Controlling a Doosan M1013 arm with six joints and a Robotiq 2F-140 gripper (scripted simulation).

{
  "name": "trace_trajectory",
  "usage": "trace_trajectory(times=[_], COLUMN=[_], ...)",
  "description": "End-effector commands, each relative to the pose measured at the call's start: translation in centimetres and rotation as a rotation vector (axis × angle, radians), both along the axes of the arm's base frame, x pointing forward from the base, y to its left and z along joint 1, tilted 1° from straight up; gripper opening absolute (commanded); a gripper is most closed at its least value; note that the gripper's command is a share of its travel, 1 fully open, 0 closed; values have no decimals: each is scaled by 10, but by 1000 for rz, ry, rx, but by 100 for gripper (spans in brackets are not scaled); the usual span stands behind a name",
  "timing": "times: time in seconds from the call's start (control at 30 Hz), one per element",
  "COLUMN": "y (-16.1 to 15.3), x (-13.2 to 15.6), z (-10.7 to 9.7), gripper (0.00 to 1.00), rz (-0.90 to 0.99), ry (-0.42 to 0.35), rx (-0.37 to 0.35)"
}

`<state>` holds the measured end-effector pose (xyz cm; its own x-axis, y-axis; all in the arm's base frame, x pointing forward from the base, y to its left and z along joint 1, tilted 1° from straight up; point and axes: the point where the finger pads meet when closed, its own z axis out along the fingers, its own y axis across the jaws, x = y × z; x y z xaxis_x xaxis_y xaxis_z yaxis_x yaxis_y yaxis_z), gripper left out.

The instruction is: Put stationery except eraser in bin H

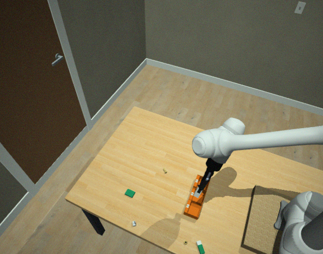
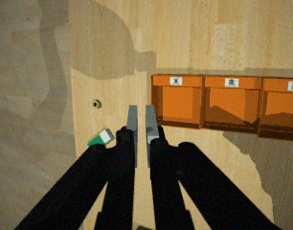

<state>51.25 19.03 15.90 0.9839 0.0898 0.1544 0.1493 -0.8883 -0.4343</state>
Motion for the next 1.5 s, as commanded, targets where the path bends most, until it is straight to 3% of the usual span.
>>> trace_trajectory(times=[0.0, 0.13, 0.23, 0.3, 0.37, 0.43, 0.5, 0.67, 1.07, 1.47], y=[-14, -38, -48, -63, -63, -78, -86, -122, -128, -137], x=[-15, -30, -35, -42, -42, -48, -50, -59, -60, -6], z=[-2, -3, -3, -1, -1, 1, 2, 11, 13, -61], gripper=[15, 15, 15, 15, 15, 15, 15, 15, 15, 15], rz=[12, 22, 23, 24, 24, 20, 20, 3, 3, 43], ry=[24, 54, 58, 69, 69, 77, 77, 80, 80, 71], rx=[-60, -173, -191, -259, -259, -329, -329, -474, -474, -476])
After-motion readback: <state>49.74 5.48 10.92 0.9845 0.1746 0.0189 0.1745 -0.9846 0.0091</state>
